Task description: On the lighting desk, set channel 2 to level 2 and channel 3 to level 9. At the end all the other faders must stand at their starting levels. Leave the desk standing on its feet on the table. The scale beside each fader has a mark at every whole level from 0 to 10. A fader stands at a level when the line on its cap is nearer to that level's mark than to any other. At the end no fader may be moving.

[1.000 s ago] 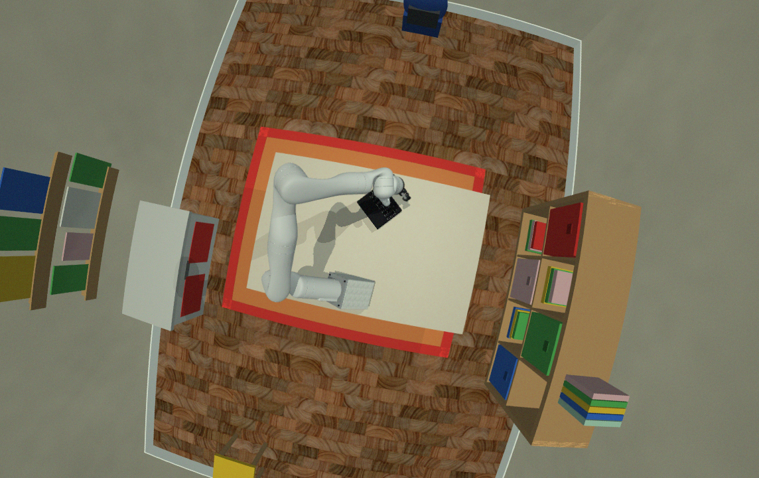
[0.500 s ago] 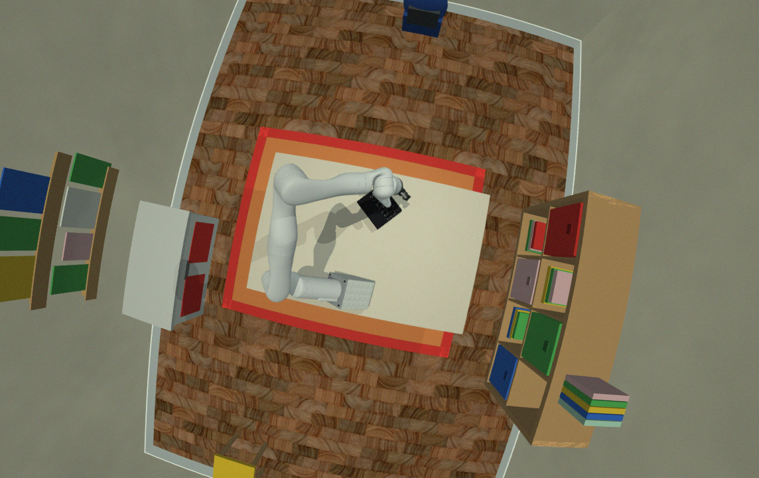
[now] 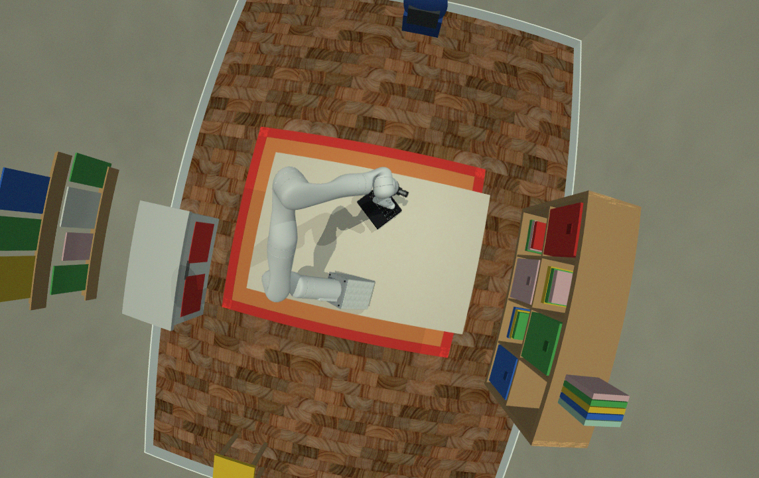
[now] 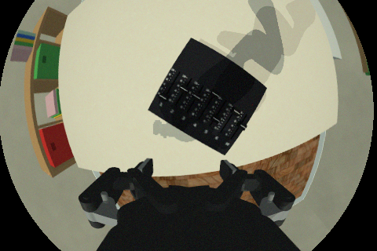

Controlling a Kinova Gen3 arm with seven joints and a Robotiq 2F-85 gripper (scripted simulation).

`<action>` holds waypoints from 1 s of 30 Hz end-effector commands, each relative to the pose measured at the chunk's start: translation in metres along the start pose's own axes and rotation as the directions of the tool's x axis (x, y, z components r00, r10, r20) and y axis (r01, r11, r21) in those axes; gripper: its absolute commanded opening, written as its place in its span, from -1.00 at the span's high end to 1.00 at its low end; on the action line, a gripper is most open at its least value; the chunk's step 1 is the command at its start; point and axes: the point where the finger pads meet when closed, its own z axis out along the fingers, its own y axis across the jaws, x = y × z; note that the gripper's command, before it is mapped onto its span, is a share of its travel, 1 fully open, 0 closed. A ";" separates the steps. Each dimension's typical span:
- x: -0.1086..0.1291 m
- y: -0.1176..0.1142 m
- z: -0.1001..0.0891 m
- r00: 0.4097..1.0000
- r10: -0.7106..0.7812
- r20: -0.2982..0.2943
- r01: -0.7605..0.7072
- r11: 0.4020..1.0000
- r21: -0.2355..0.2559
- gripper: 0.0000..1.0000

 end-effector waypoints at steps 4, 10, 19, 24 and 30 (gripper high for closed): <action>0.004 0.003 -0.011 0.987 -0.160 -0.004 0.160 0.987 -0.025 -1.00; 0.014 0.010 -0.020 0.926 -0.377 -0.014 0.376 0.925 -0.059 -1.00; 0.031 0.020 -0.038 0.686 -0.728 0.002 0.723 0.681 -0.121 -1.00; 0.037 0.022 -0.044 0.579 -0.815 0.015 0.809 0.572 -0.137 -1.00; 0.047 0.025 -0.057 0.352 -0.935 0.046 0.926 0.341 -0.159 -1.00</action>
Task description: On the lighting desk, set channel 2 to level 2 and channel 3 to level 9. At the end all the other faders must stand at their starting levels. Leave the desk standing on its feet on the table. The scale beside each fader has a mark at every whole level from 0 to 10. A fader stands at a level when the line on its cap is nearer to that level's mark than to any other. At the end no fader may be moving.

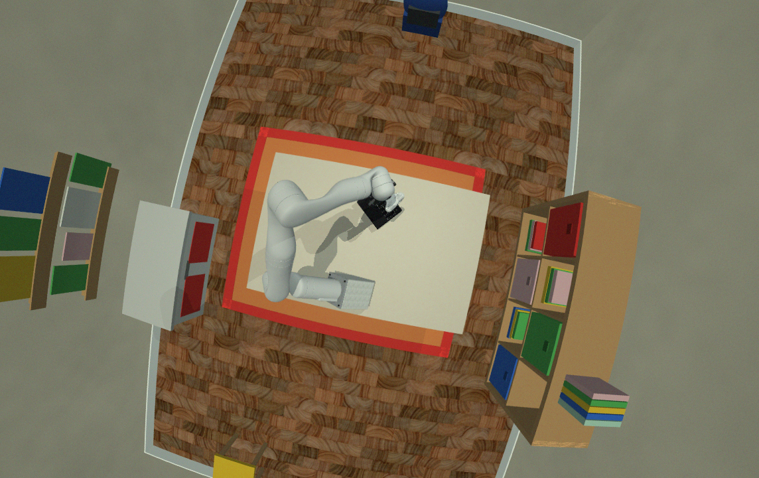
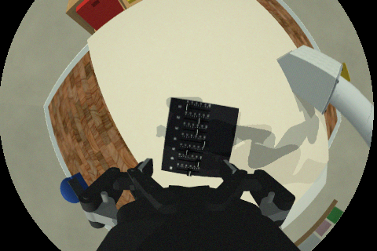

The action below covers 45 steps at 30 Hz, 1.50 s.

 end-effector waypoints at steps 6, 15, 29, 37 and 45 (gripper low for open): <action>0.005 0.009 -0.018 0.968 -0.252 0.002 0.252 0.968 -0.014 -1.00; 0.008 0.017 -0.027 0.904 -0.428 0.002 0.428 0.903 -0.033 -1.00; 0.011 0.022 -0.034 0.834 -0.552 0.004 0.551 0.833 -0.047 -1.00; 0.011 0.023 -0.034 0.829 -0.559 0.005 0.559 0.828 -0.048 -1.00; 0.011 0.023 -0.034 0.829 -0.559 0.005 0.559 0.828 -0.048 -1.00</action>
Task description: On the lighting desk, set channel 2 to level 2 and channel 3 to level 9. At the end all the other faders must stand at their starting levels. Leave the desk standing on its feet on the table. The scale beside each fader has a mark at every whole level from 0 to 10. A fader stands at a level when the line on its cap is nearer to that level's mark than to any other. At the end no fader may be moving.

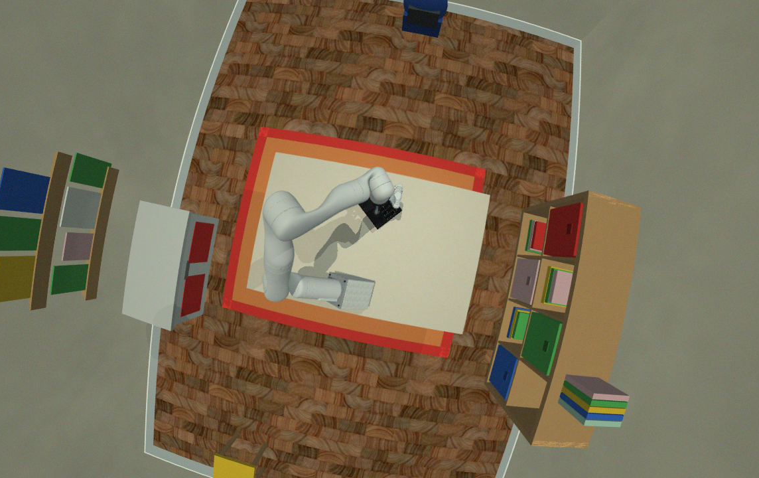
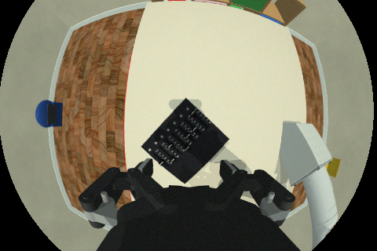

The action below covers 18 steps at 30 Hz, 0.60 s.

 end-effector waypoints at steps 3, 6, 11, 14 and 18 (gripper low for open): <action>0.000 0.000 -0.001 1.000 0.000 -0.001 0.000 1.000 0.002 -1.00; 0.000 0.000 -0.001 1.000 0.002 -0.001 -0.002 1.000 0.002 -1.00; 0.000 0.000 0.000 1.000 0.022 0.000 -0.022 1.000 0.001 -1.00; 0.000 0.001 0.001 0.999 0.038 0.002 -0.038 0.999 0.000 -1.00; 0.000 0.002 0.003 0.997 0.074 0.005 -0.074 0.997 -0.002 -1.00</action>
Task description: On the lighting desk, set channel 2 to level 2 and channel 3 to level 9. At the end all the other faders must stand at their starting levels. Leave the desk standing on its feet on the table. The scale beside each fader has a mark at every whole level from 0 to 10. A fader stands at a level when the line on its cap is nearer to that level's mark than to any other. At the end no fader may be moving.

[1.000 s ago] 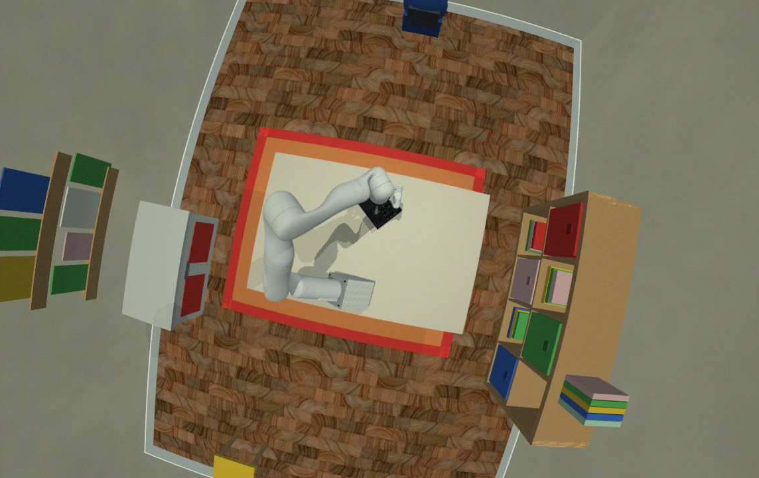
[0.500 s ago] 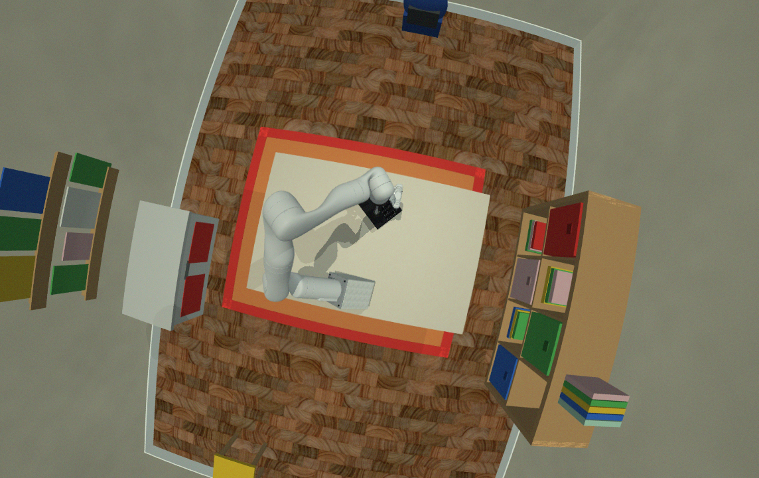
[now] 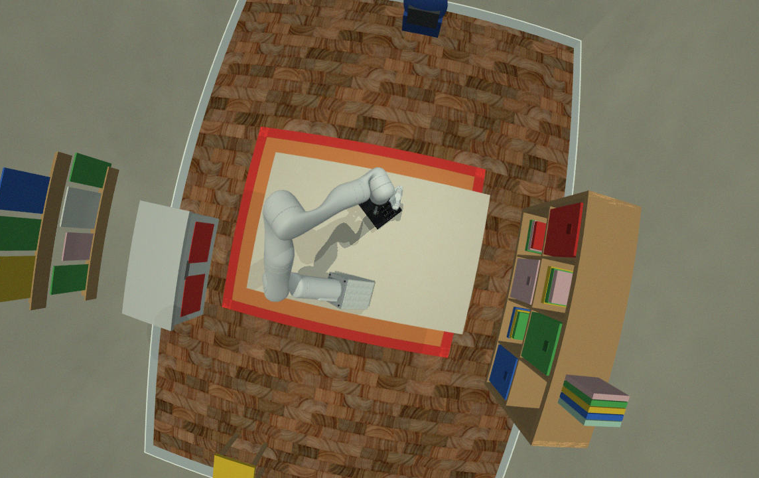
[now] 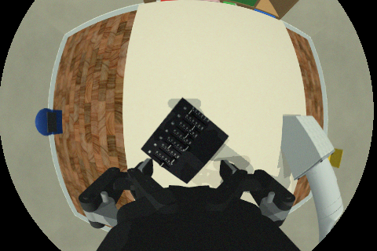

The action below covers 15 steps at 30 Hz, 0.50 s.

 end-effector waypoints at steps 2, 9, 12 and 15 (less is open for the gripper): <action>0.000 0.001 0.003 0.999 0.045 0.002 -0.045 0.999 -0.004 -1.00; -0.001 0.005 0.011 0.978 0.210 0.012 -0.210 0.978 -0.014 -1.00; -0.002 0.008 0.016 0.953 0.304 0.016 -0.304 0.953 -0.020 -1.00; -0.002 0.008 0.017 0.941 0.338 0.016 -0.337 0.941 -0.023 -1.00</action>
